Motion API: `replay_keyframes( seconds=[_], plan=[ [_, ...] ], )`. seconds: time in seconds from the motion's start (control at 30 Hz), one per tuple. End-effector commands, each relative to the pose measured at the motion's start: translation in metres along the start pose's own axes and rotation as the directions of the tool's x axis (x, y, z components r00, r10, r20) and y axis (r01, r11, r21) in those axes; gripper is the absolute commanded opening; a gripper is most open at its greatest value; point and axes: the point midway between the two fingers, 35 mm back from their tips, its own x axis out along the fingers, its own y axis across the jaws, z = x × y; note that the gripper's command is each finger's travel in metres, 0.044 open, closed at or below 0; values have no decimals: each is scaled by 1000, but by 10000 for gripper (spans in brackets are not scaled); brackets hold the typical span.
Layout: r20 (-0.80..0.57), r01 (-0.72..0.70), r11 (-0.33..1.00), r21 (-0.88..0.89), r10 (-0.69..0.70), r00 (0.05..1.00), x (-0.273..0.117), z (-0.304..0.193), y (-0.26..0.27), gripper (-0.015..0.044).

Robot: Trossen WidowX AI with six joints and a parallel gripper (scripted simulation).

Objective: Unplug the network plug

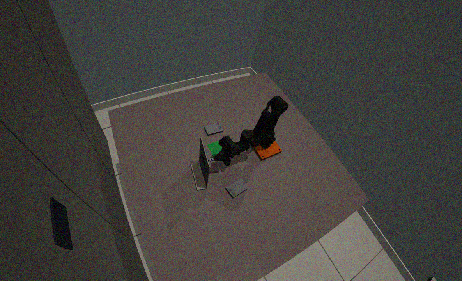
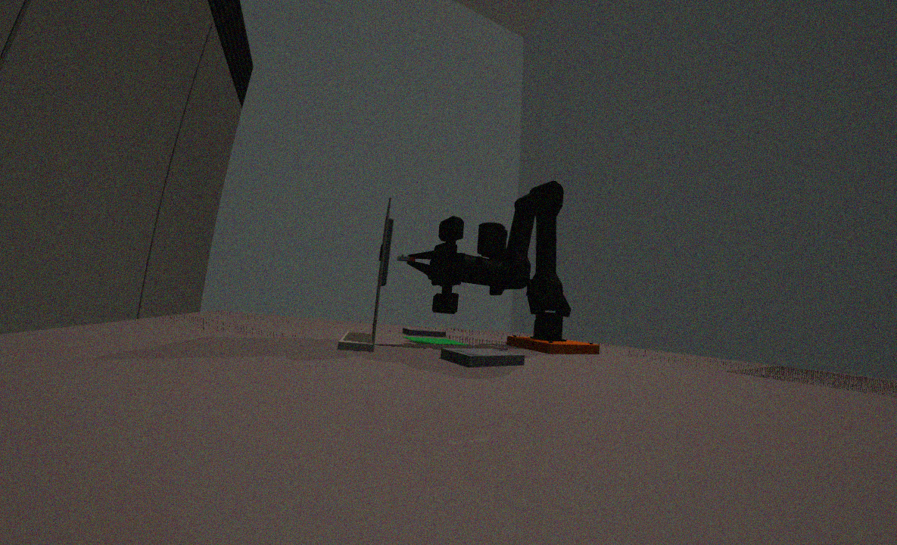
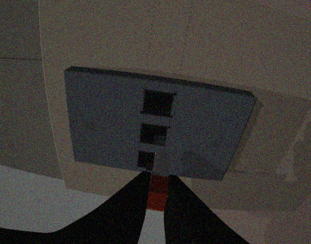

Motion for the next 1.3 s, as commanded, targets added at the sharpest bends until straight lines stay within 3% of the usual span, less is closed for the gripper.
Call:
replay_keyframes(
  seconds=[0.0, 1.27],
  plan=[
    [3, -5, 1000, -3, 5, 1000, -4, -1, 1, 0],
    [3, -3, 1000, -2, 3, 1000, -28, -11, 1, 0]
  ],
)
